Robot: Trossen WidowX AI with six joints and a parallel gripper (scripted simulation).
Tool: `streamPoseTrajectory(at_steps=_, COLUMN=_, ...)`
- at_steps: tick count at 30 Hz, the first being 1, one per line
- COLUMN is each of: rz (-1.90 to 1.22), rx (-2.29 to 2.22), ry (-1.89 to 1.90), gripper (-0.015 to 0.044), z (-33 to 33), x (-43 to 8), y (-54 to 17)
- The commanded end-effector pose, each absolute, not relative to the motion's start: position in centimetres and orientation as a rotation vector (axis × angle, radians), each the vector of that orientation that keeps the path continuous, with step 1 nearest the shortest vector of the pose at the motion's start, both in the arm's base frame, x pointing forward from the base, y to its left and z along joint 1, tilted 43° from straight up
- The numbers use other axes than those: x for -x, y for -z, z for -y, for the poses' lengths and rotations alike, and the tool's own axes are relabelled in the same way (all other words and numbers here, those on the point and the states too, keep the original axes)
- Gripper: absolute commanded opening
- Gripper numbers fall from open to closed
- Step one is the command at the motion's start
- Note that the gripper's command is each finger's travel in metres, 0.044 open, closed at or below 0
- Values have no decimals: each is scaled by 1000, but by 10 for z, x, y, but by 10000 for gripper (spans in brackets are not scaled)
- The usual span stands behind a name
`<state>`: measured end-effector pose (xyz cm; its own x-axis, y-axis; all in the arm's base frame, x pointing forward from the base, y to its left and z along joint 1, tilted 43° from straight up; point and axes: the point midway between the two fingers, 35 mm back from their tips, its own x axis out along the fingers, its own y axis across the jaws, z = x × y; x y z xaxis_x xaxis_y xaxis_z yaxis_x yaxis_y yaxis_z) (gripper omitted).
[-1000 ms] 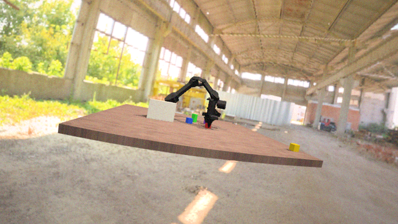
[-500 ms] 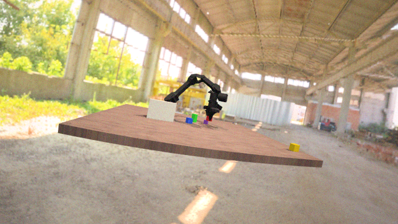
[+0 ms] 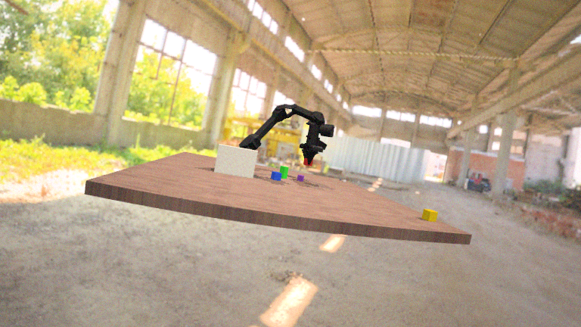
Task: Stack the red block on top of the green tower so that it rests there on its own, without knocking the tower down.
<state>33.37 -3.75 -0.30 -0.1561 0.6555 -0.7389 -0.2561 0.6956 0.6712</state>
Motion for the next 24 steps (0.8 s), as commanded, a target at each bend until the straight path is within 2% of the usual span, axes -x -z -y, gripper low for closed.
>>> streamPoseTrajectory(at_steps=1, rz=-1531, rx=-337, ry=-826, gripper=0, z=39, x=-334, y=2)
streamPoseTrajectory(at_steps=24, rz=-1532, rx=-328, ry=-817, gripper=0, z=-29, x=-305, y=-78)
